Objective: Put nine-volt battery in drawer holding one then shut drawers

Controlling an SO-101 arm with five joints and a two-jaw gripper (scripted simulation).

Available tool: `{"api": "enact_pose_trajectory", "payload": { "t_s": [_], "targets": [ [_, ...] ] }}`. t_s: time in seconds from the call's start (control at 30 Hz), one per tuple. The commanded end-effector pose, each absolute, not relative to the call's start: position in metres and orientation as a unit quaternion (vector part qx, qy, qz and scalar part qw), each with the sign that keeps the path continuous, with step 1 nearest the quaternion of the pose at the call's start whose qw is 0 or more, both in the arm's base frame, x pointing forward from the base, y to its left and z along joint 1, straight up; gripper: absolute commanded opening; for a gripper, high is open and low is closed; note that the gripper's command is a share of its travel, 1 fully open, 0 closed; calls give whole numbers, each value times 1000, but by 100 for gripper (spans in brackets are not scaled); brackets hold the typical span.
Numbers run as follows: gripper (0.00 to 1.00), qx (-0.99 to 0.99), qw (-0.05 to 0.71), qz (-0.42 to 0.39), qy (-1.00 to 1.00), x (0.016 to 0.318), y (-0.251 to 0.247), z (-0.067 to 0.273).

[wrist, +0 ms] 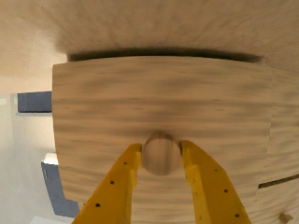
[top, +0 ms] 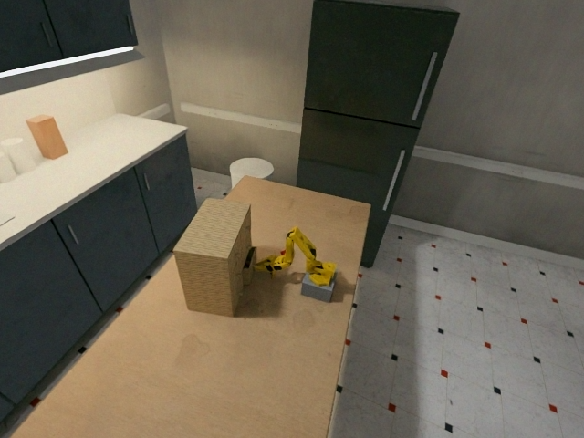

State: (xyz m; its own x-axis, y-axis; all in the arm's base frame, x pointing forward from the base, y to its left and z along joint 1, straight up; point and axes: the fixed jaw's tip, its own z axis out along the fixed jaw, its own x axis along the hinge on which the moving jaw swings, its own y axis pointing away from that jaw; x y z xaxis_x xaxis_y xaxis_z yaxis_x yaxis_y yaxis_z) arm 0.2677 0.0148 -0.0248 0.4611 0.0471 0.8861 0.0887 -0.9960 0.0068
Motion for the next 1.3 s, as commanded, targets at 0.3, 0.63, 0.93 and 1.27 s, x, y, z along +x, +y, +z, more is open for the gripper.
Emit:
{"api": "enact_pose_trajectory", "payload": {
  "t_s": [0.3, 0.63, 0.93, 1.27],
  "targets": [
    [0, -855, 21, -517, -34, 265, 13, -24],
    [0, -855, 21, -517, -33, 262, 13, -24],
    [0, -855, 20, -517, -33, 257, 12, -24],
    [0, -855, 20, -517, -32, 255, 12, -24]
  ]
}}
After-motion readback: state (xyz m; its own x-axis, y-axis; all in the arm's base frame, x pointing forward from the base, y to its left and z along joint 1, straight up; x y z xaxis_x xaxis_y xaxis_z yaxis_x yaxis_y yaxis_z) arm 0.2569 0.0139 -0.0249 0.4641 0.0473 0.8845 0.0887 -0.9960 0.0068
